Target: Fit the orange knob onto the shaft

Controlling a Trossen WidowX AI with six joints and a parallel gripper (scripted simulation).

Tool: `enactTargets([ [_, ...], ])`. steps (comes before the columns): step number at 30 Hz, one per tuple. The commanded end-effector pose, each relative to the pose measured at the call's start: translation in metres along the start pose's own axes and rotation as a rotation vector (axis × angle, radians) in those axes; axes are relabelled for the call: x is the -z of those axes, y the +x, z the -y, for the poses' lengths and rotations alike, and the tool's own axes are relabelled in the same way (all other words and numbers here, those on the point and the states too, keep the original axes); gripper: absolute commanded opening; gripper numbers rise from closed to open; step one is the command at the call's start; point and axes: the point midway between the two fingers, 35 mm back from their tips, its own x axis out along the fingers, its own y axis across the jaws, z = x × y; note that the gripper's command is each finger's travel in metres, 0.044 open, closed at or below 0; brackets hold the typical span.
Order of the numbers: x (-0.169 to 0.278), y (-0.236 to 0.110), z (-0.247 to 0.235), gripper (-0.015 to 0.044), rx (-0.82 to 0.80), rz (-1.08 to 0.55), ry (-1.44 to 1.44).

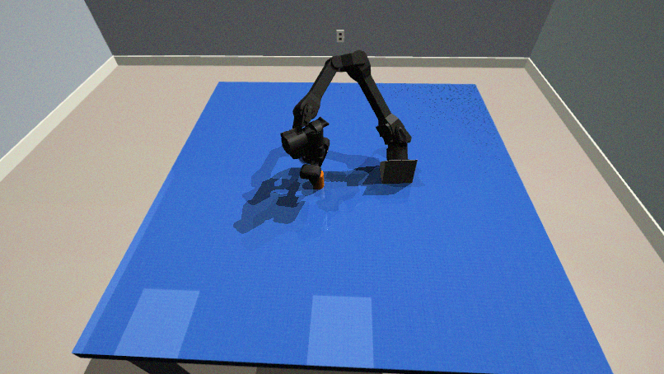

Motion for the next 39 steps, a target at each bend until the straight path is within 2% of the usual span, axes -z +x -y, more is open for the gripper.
enactTargets([
  [1, 0.002, 0.01, 0.001, 0.044, 0.009, -0.006, -0.01],
  [24, 0.004, 0.044, 0.004, 0.044, 0.013, -0.005, -0.01],
  [34, 0.004, 0.044, 0.004, 0.0178, 0.013, -0.005, -0.01],
  [39, 0.004, 0.044, 0.004, 0.0144, 0.013, -0.005, -0.01],
])
